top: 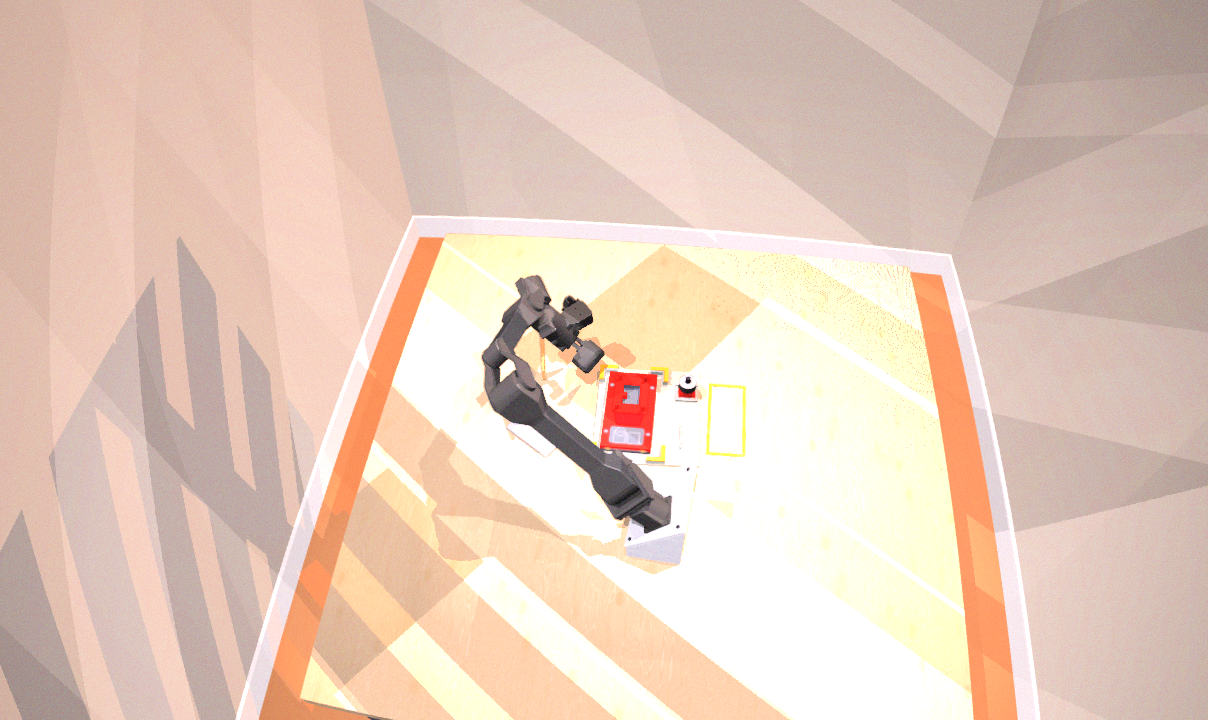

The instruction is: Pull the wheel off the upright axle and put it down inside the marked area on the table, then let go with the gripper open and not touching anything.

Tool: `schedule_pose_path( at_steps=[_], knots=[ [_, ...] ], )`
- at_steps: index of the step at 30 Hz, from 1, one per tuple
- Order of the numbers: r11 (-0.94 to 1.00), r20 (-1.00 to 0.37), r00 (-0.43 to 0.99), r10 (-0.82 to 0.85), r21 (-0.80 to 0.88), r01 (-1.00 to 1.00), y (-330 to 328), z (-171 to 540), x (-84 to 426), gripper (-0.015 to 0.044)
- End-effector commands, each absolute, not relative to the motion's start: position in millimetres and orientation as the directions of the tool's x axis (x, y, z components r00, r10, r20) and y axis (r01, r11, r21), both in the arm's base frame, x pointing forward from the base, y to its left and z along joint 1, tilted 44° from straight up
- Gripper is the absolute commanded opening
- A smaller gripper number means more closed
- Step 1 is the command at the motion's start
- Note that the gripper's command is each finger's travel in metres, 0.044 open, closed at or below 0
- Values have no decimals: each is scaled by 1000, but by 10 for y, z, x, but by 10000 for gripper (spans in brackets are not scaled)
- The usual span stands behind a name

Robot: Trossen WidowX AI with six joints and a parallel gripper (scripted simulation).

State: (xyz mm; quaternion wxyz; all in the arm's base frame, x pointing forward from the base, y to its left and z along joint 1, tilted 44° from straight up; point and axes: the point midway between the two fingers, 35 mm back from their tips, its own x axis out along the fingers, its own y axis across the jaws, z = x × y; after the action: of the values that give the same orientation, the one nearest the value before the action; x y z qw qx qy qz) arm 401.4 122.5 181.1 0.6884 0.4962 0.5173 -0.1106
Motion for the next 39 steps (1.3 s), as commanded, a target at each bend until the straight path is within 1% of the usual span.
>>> schedule_pose_path(
  at_steps=[1, 6, 11, 16, 21, 34, 39],
  knots=[
    [433, -864, 344, 368, 486, 759, 850, 1492, 4051, 300],
    [351, -887, 245, 391, 389, 851, 381, 1129, 4018, 300],
    [246, -877, 163, 452, 299, 922, -34, 836, 3912, 300],
    [99, -822, 110, 558, 198, 975, -446, 584, 3737, 300],
    [-60, -735, 115, 668, 101, 993, -812, 395, 3541, 300],
    [-82, -721, 121, 682, 88, 993, -906, 339, 3559, 300],
    [-82, -722, 121, 681, 89, 993, -812, 230, 3589, 300]
  ],
)
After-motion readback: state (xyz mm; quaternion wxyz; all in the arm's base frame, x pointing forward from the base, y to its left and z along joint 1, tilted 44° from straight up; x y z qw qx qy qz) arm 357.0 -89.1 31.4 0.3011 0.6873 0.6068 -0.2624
